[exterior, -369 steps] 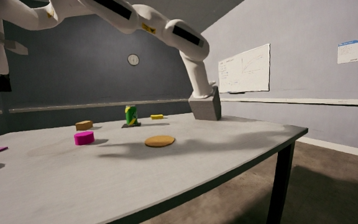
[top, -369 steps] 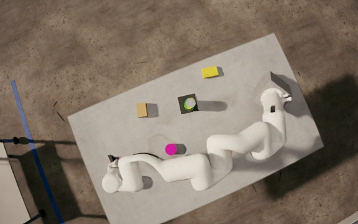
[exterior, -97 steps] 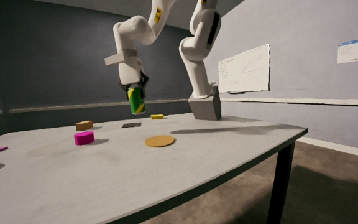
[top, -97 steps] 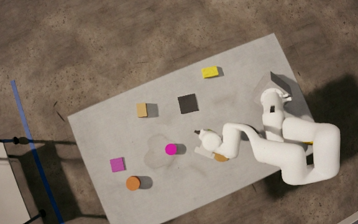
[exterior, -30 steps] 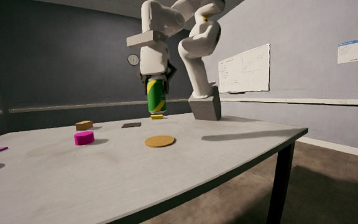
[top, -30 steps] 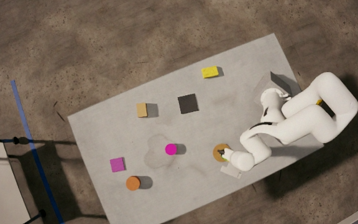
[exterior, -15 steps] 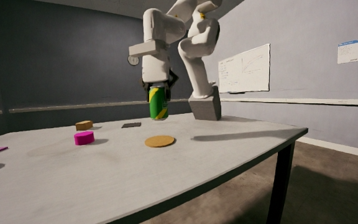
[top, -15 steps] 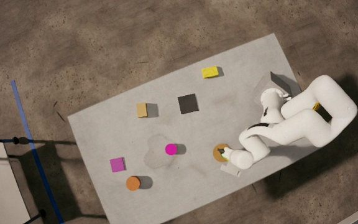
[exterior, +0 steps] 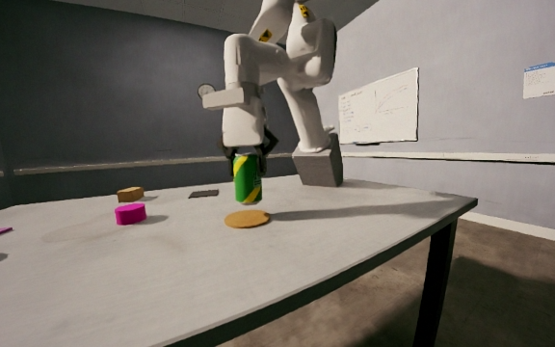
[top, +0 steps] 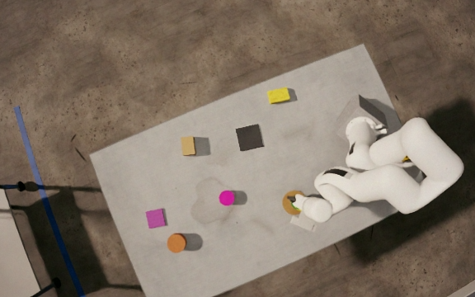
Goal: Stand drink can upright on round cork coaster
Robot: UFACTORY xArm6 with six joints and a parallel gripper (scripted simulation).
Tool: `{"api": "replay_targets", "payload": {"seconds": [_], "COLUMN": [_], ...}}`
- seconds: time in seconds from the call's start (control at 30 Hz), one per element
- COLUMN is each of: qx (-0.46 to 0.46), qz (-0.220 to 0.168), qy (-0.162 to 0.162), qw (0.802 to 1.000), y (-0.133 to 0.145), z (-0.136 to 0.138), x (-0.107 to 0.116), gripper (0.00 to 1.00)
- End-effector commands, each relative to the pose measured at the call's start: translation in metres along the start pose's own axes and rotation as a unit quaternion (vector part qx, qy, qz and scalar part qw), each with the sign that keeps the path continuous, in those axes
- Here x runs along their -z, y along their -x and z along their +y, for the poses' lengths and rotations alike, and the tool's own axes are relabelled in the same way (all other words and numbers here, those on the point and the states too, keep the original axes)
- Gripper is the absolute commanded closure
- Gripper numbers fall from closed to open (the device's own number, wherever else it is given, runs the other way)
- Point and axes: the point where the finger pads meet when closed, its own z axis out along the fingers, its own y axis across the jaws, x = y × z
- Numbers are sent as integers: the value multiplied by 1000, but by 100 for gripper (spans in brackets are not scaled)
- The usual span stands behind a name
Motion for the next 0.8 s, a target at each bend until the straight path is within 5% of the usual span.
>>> {"api": "replay_targets", "payload": {"seconds": [0.0,0.77], "qx": [0,0], "qz": [2,2], "qy": [0,0], "qw": [1000,1000], "y": [-9,-9], "z": [3,2], "x": [-17,-31], "gripper": [100,100]}}
